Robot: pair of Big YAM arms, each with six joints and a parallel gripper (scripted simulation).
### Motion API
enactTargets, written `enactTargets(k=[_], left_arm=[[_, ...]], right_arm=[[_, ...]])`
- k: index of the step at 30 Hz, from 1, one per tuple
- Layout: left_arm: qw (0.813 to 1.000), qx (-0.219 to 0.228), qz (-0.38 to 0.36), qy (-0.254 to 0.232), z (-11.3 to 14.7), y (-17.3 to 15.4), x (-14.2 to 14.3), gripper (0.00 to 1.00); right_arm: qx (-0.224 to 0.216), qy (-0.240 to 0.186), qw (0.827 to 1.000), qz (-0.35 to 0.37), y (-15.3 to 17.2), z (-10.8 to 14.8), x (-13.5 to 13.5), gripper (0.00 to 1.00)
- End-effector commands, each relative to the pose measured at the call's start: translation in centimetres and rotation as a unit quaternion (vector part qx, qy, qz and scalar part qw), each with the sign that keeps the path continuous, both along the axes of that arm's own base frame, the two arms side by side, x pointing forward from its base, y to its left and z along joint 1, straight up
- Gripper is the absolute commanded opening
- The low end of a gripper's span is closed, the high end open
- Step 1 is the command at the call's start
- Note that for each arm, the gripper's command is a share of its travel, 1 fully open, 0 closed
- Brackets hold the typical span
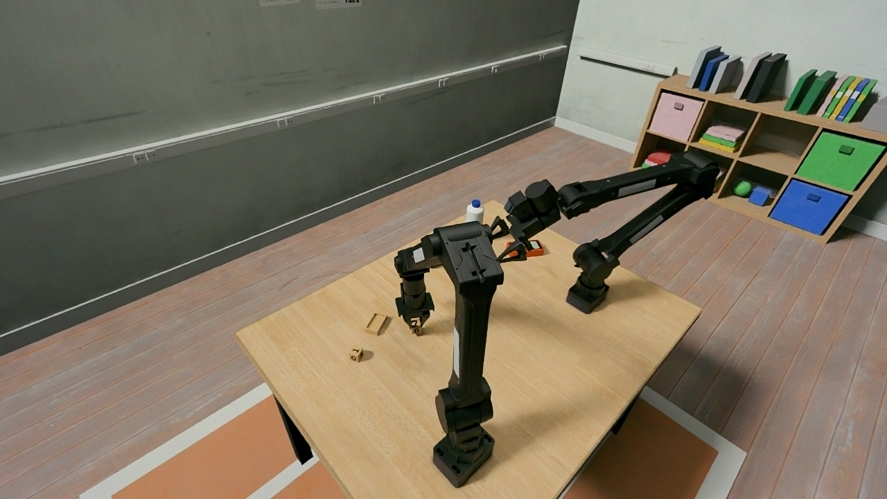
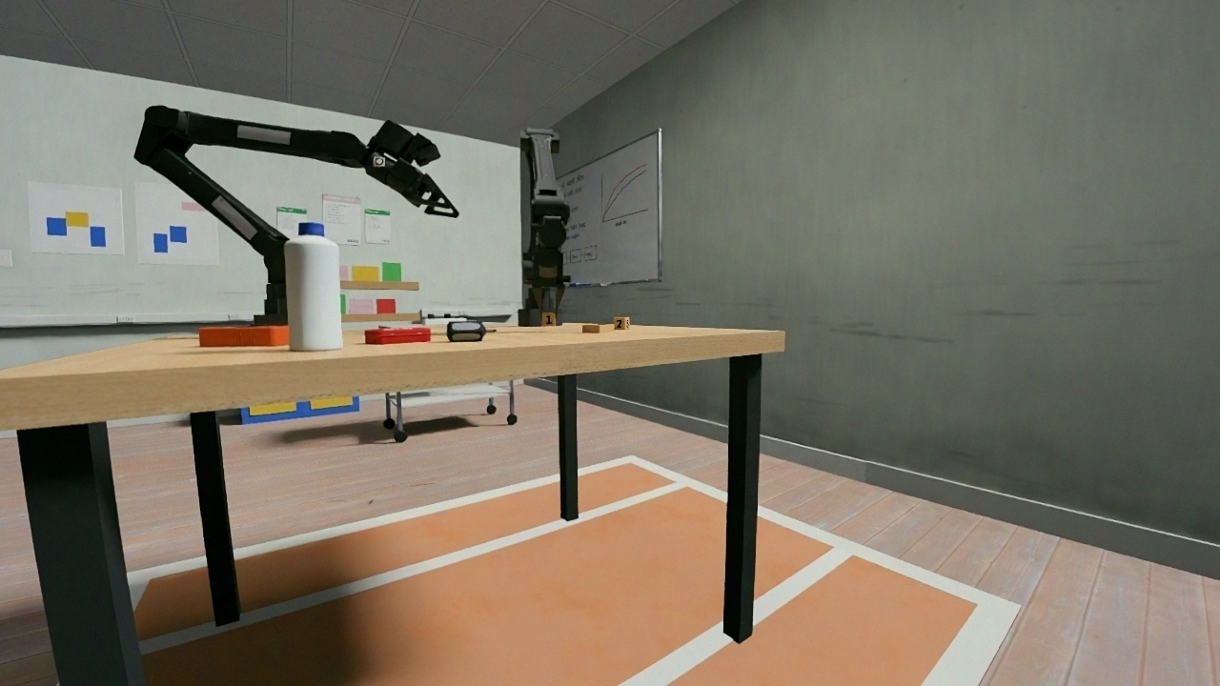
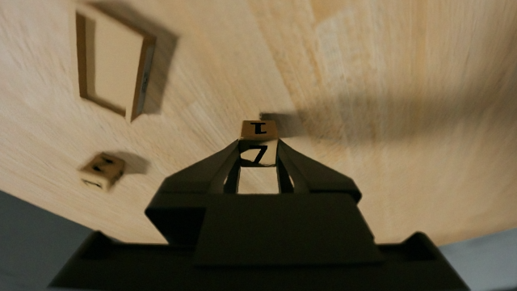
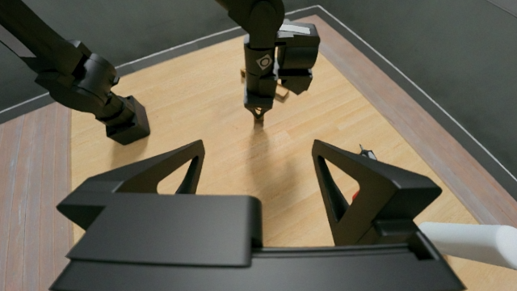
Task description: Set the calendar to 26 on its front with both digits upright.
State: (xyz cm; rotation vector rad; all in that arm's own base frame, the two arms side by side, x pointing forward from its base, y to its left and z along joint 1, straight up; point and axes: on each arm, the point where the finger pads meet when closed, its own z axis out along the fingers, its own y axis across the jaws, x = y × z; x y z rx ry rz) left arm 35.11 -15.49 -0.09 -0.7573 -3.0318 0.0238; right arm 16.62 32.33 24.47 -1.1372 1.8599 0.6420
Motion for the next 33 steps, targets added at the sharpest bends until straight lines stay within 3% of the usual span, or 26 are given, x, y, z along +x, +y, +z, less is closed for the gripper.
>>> enactTargets(k=[1,8,24,25,33], left_arm=[[0.992,-0.003,0.122,-0.020,1.0,-0.1,0.8,0.24],[0.969,-0.004,0.247,-0.019,0.9,-0.4,0.4,0.24],[0.970,-0.001,0.243,-0.018,1.1,-0.9,1.2,0.24],[0.970,0.004,0.243,-0.012,0.1,-0.5,0.5,0.24],[0.970,0.006,0.243,-0.009,-0.6,-0.5,0.4,0.24]], right_arm=[[0.002,0.000,1.000,-0.001,0.2,0.4,0.2,1.00],[0.002,0.000,1.000,-0.001,0.2,0.4,0.2,1.00],[0.002,0.000,1.000,-0.001,0.2,0.4,0.2,1.00],[0.002,0.000,1.000,-0.001,0.2,0.4,0.2,1.00],[0.002,0.000,1.000,-0.001,0.2,0.4,0.2,1.00]])
